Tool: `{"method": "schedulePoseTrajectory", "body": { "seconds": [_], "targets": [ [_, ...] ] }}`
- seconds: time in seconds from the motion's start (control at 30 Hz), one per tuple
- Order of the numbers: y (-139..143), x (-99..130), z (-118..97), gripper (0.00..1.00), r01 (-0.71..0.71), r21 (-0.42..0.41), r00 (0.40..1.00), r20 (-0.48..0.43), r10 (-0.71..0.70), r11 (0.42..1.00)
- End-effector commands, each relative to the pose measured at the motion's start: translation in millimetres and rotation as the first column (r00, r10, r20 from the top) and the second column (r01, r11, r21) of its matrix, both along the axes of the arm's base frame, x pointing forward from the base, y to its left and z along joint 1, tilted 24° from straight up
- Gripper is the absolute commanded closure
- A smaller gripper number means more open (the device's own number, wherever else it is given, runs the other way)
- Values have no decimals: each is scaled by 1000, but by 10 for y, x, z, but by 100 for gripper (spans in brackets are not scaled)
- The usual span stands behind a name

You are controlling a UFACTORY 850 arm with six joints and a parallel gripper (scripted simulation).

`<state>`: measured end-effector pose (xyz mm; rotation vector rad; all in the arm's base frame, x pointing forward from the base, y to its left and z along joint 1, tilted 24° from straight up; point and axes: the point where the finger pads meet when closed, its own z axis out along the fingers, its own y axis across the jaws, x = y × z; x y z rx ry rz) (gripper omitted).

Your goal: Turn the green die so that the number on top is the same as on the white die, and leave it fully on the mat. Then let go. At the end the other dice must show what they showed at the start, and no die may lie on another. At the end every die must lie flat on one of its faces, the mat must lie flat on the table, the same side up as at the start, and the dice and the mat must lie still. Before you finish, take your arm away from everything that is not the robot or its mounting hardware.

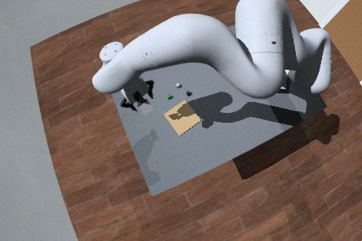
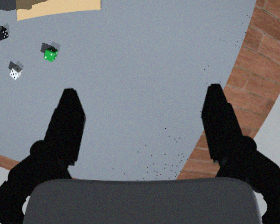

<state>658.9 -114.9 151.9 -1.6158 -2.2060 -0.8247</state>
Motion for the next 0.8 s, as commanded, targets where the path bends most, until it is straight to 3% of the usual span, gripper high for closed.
{"method": "schedulePoseTrajectory", "body": {
  "seconds": [0.0, 0.13, 0.37, 0.47, 0.5, 0.57, 0.77],
  "targets": [
    [-98, -193, -94, 0, 157, -23, 985, -67, -158, 987],
    [-151, -335, -162, 0, 248, -37, 962, -111, -250, 968],
    [-259, -692, -314, 0, 441, -84, 870, -203, -449, 893],
    [-270, -734, -331, 0, 461, -90, 857, -212, -470, 883],
    [-304, -879, -385, 0, 525, -113, 809, -241, -536, 843],
    [-315, -933, -405, 0, 547, -122, 790, -251, -559, 828],
    [-379, -1293, -525, 0, 672, -184, 654, -306, -692, 717]
  ]
}}
